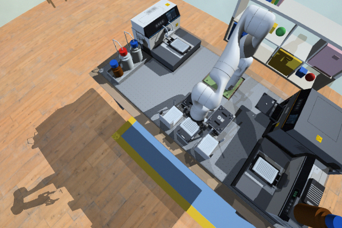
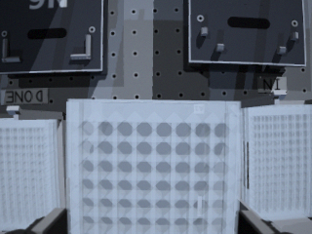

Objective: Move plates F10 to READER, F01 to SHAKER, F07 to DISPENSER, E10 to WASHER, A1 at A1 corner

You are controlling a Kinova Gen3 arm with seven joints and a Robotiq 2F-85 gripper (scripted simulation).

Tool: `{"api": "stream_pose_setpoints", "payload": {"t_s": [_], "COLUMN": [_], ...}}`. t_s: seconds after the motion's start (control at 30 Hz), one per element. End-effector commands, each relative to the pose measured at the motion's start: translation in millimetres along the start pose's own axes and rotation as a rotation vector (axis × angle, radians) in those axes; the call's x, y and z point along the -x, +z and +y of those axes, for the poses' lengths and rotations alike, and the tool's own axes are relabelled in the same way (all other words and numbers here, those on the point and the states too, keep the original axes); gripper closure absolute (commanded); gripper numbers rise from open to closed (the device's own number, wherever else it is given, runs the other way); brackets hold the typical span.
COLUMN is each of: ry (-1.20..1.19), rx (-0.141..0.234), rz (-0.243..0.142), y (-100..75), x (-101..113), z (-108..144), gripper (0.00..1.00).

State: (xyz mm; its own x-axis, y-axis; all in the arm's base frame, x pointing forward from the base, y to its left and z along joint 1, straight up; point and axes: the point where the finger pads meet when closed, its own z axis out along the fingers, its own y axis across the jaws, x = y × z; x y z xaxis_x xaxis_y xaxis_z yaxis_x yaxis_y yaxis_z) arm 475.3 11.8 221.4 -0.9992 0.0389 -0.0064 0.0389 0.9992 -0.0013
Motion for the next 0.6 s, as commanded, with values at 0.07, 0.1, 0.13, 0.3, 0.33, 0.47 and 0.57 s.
{"api": "stream_pose_setpoints", "payload": {"t_s": [0.07,0.1,0.13,0.3,0.33,0.47,0.57], "ry": [0.0,0.0,0.0,-0.007,-0.007,-0.007,-0.007], "rx": [0.0,0.0,0.0,0.0,0.0,0.0,0.0], "rz": [-0.002,-0.002,-0.002,-0.002,-0.002,-0.002,-0.002], "y": [-2.8,-2.8,-2.8,-3.0,-3.0,-3.0,-3.0], "x": [0.4,0.4,0.4,-2.3,-5.0,-15.9,-24.1], "z": [0.0,0.0,0.0,2.0,3.9,11.5,17.3], "gripper": [0.06,0.06,0.06,0.06,0.06,0.06,0.06]}}
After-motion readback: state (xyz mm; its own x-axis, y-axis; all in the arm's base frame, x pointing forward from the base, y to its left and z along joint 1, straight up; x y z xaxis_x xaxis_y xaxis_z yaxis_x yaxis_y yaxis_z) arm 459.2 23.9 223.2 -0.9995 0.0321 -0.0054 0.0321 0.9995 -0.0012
